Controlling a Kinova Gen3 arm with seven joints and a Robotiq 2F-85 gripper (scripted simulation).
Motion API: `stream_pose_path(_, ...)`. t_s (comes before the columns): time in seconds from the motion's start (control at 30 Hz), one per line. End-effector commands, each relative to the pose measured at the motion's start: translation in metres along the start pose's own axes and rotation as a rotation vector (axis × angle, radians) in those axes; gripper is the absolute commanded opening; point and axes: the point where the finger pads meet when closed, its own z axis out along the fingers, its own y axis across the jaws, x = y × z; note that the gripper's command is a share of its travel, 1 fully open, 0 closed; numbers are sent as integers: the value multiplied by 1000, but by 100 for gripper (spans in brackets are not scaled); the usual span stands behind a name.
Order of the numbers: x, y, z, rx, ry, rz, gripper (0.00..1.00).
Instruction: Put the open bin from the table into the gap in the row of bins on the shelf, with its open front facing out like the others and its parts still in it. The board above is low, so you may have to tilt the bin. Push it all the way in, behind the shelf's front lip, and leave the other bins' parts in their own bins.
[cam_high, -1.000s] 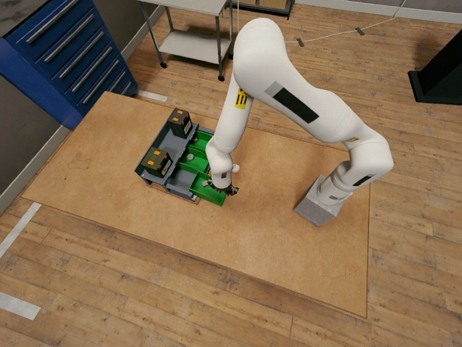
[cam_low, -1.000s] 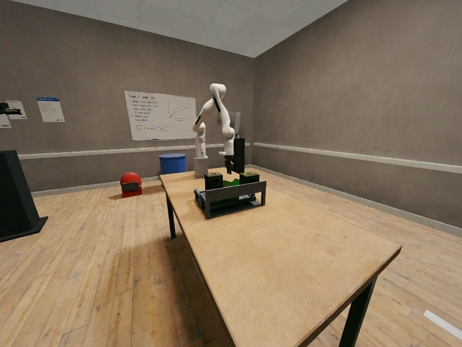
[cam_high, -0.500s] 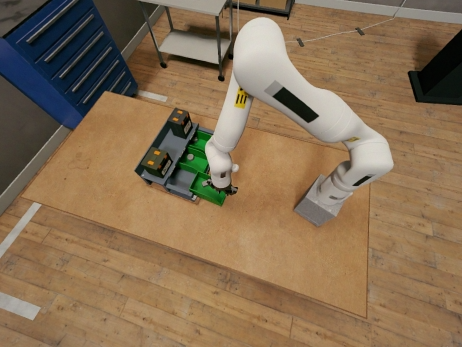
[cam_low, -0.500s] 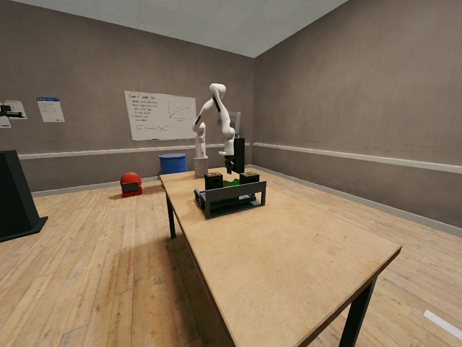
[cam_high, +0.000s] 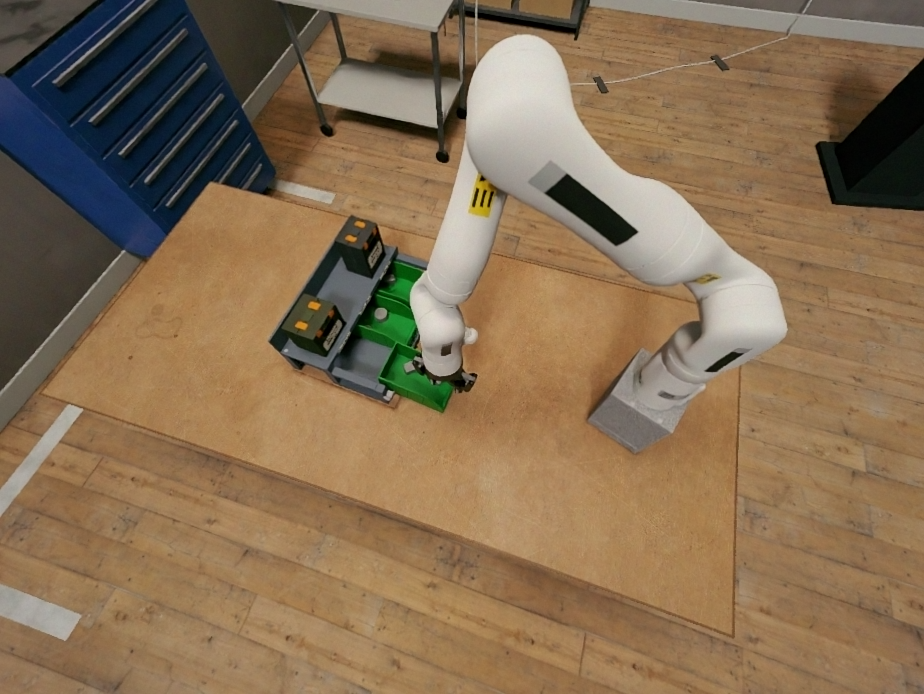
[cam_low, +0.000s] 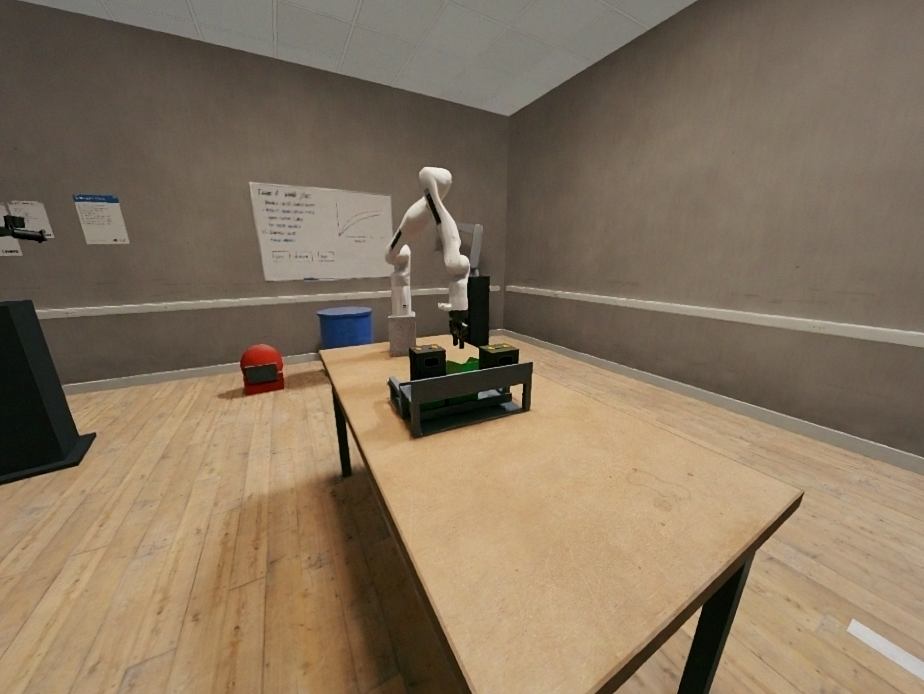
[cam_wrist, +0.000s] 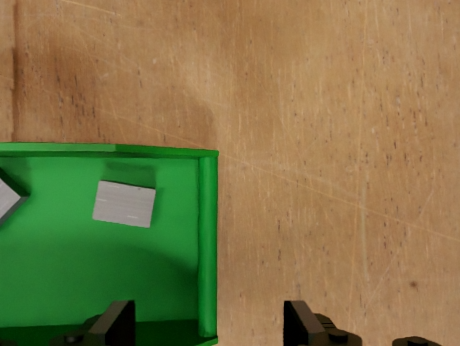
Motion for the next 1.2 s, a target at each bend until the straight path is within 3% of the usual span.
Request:
stream_pose_path(0.0,0,-1,-1,2,0,0,100)
stream_pose_path(0.33,0,-1,-1,2,0,0,100)
stream_pose_path(0.5,0,2,54,154,-1,0,100)
stream_pose_path(0.9,0,2,54,154,-1,0,100)
stream_pose_path(1.07,-1,4,84,154,-1,0,100)
stream_pose_path(1.17,-1,4,84,154,-1,0,100)
